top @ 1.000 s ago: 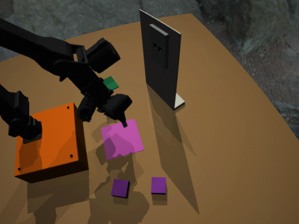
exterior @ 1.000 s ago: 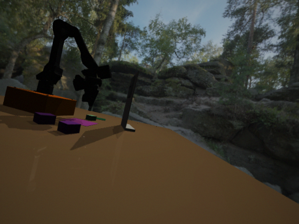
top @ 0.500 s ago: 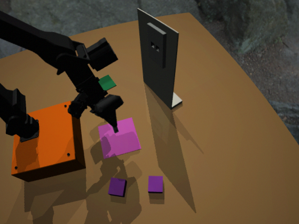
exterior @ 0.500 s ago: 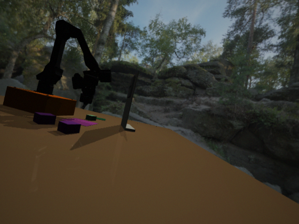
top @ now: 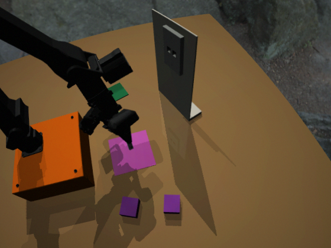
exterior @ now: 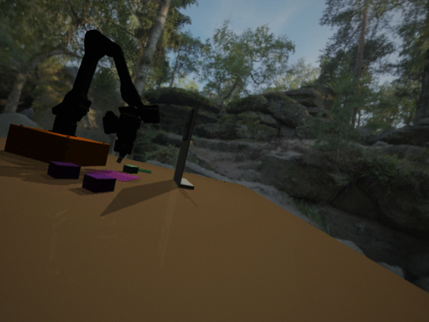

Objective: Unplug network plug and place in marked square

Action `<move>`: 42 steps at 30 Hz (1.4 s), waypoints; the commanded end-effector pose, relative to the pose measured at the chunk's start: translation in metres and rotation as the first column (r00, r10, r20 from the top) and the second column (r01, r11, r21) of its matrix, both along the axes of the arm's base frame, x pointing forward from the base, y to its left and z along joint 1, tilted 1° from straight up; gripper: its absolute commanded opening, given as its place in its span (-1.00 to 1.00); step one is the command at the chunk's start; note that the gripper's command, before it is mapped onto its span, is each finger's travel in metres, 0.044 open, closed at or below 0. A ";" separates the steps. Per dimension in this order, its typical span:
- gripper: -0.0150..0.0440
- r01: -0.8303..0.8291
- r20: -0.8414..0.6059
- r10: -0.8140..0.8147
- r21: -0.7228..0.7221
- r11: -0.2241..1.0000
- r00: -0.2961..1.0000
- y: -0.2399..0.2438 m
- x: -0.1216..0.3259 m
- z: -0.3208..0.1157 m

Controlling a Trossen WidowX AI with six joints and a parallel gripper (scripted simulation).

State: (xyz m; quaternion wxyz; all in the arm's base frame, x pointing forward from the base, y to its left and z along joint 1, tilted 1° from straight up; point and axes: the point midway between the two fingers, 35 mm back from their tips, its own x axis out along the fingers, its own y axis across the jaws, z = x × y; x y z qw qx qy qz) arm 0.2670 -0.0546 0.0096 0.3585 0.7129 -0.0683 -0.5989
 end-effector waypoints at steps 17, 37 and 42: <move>-0.49 0.003 -0.006 -0.003 -0.005 1.000 1.000 -0.001 -0.002 -0.028; -0.49 0.002 -0.007 -0.002 -0.005 1.000 1.000 -0.001 -0.002 -0.042; -0.49 0.001 -0.005 -0.001 -0.001 1.000 1.000 0.000 -0.002 -0.041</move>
